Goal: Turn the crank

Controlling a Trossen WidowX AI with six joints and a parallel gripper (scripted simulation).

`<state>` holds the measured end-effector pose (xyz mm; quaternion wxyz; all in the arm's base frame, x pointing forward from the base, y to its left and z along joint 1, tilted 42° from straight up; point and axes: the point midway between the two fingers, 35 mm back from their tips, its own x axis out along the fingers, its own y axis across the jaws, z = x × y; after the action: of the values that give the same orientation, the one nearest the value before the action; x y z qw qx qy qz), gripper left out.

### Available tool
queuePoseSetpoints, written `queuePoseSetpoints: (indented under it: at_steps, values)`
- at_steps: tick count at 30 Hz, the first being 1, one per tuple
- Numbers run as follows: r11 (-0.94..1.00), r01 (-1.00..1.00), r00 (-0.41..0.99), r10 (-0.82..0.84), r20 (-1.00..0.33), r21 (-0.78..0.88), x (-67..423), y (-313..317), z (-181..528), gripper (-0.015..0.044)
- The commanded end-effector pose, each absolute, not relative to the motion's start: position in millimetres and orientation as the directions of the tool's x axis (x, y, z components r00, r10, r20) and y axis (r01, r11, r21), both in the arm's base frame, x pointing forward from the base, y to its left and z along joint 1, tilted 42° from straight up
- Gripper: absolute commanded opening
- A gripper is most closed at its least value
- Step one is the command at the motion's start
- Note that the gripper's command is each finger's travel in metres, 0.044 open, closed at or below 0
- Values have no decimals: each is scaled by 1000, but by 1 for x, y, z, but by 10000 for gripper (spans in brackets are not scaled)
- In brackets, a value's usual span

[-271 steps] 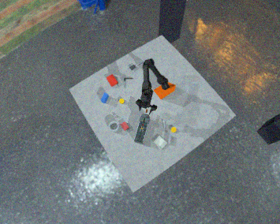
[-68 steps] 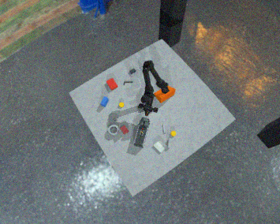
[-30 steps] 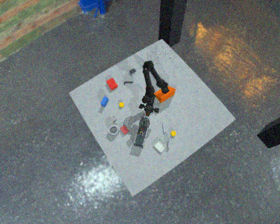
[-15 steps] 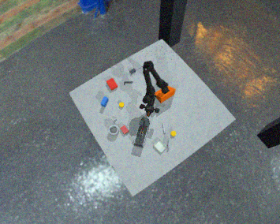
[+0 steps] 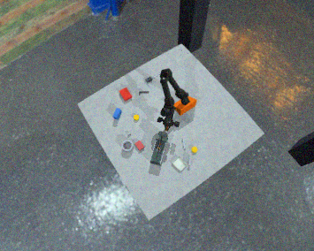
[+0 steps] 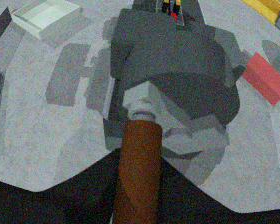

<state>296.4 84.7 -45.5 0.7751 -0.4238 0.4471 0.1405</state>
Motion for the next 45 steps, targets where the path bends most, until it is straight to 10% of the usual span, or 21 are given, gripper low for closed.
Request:
queuePoseSetpoints:
  at_steps: [1,45]
  values:
    - [603,-608,544,-158,-824,-517,293,84,-54,0]
    - [602,-608,544,-159,-824,-518,292,69,-71,0]
